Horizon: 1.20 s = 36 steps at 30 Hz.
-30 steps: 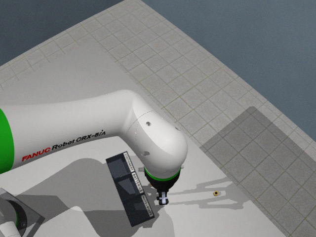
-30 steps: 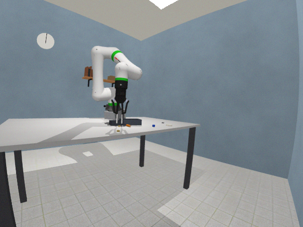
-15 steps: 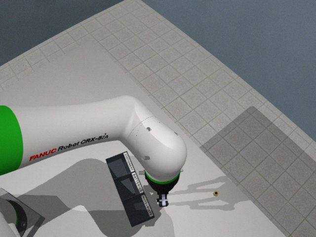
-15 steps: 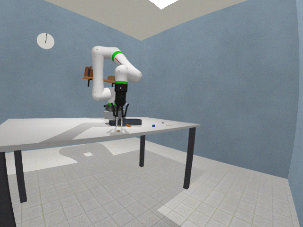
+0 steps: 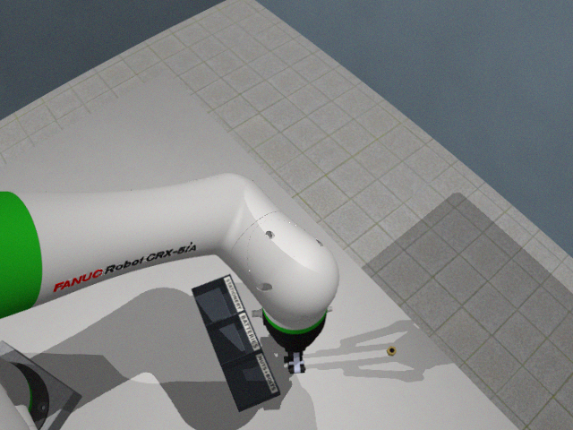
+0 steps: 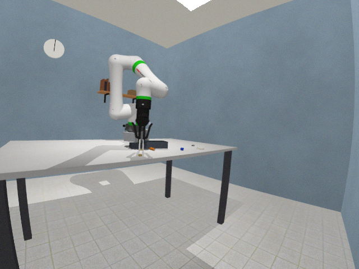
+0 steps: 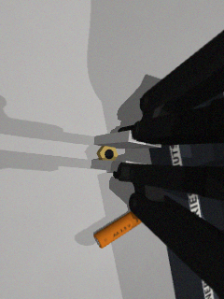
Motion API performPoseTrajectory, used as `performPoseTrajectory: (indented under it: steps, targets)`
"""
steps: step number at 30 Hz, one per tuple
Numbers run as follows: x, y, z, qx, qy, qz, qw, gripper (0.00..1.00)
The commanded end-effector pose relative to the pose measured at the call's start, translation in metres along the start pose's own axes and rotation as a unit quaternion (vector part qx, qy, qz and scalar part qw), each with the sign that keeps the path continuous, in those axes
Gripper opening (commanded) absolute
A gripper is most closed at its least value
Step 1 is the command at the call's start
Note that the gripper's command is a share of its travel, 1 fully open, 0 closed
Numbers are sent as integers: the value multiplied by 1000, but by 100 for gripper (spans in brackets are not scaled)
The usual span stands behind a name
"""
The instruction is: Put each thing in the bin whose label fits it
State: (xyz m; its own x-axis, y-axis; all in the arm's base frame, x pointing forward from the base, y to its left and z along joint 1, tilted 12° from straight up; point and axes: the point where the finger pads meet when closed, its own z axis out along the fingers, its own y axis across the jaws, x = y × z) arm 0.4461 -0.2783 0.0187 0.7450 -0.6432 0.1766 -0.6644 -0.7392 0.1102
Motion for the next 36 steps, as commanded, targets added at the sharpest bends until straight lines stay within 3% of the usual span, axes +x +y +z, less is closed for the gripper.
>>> performPoseTrajectory:
  steps: [1, 26, 36]
  targets:
    - [0, 0, 0, 0, 0, 0, 1000, 16]
    - [0, 0, 0, 0, 0, 0, 1000, 16]
    - [0, 0, -27, 0, 0, 0, 1000, 16]
